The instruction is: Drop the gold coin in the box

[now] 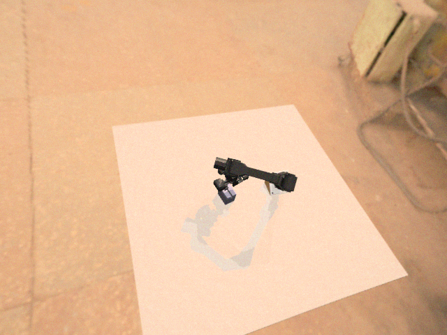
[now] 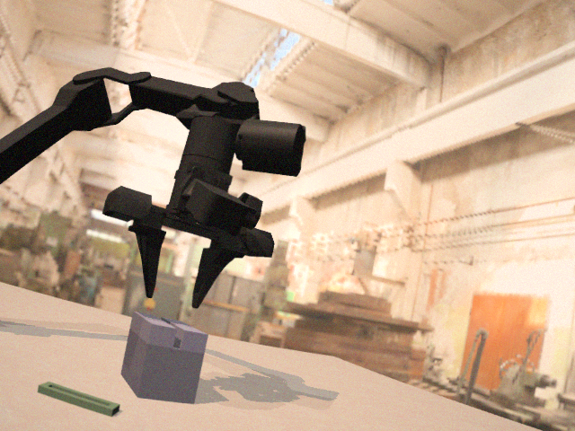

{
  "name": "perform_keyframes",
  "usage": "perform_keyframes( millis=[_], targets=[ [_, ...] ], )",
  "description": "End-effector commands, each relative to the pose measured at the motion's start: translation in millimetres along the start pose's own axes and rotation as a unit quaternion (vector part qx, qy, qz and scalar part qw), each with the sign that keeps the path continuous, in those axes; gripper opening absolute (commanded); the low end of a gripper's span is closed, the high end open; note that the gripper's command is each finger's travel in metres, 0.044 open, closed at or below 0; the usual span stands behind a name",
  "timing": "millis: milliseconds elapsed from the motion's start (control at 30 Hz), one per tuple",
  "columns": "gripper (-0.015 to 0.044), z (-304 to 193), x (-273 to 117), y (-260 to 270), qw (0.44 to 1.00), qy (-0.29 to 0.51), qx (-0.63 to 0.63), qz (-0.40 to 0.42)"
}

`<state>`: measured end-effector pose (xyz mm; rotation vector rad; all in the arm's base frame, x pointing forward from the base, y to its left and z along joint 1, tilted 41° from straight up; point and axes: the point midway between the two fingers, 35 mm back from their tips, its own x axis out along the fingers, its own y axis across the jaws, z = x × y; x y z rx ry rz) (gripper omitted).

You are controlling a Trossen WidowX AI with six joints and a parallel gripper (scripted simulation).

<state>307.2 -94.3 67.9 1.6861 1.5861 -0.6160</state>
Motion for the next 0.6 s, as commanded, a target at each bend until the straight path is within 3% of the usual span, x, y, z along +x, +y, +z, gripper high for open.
perform_keyframes(
  millis=[0, 133, 567],
  targets=[
    [0.0344, 1.2, -9.9, -0.3, 1.0, -0.002, -0.001, -0.001],
    [0.044, -0.6, -43.0, -1.6, 1.0, -0.001, 0.0, 0.0],
    [0.044, -1.6, -52.5, -2.6, 1.0, 0.0, 0.0, 0.001]
  ],
)
